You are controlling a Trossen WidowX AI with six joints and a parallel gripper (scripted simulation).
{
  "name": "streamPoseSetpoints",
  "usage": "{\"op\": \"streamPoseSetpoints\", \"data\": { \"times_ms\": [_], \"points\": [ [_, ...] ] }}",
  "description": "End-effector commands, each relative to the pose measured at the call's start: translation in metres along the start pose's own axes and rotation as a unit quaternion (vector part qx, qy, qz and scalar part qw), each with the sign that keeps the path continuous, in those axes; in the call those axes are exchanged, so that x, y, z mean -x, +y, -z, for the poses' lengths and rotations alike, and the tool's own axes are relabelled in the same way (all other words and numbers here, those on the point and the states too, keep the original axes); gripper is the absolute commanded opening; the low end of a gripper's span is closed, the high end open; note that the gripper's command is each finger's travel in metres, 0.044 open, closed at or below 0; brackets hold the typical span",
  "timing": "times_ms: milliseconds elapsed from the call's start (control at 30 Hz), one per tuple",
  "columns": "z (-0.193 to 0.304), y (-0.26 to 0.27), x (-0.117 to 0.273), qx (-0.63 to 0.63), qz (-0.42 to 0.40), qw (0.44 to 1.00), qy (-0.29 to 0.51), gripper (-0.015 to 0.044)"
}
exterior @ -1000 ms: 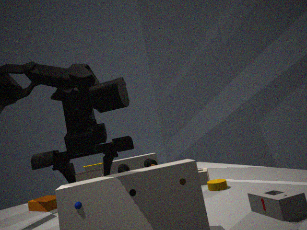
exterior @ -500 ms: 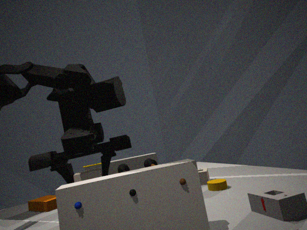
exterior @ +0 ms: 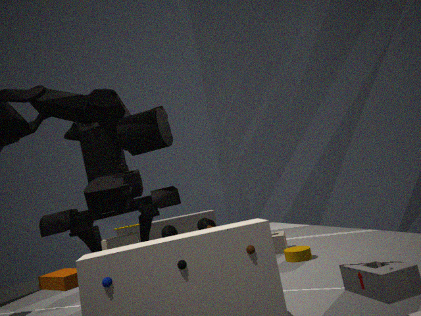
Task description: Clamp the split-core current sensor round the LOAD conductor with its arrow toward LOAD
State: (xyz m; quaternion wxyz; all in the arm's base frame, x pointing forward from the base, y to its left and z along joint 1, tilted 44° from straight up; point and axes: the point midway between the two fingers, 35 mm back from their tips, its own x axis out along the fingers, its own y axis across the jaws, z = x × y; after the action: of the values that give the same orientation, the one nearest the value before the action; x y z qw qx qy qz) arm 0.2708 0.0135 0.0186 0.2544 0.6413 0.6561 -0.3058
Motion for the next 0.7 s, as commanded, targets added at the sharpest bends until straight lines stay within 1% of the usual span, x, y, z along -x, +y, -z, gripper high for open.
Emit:
{"op": "streamPoseSetpoints", "data": {
  "times_ms": [0, 67, 667],
  "points": [
    [0.0001, 0.0000, 0.0003, 0.000, 0.000, 1.000, 0.000, 0.0210],
    [0.0001, 0.0000, 0.0003, 0.000, 0.000, 1.000, 0.000, 0.0256],
    [0.0001, 0.0000, 0.0003, 0.000, 0.000, 1.000, 0.000, 0.0256]
  ]
}}
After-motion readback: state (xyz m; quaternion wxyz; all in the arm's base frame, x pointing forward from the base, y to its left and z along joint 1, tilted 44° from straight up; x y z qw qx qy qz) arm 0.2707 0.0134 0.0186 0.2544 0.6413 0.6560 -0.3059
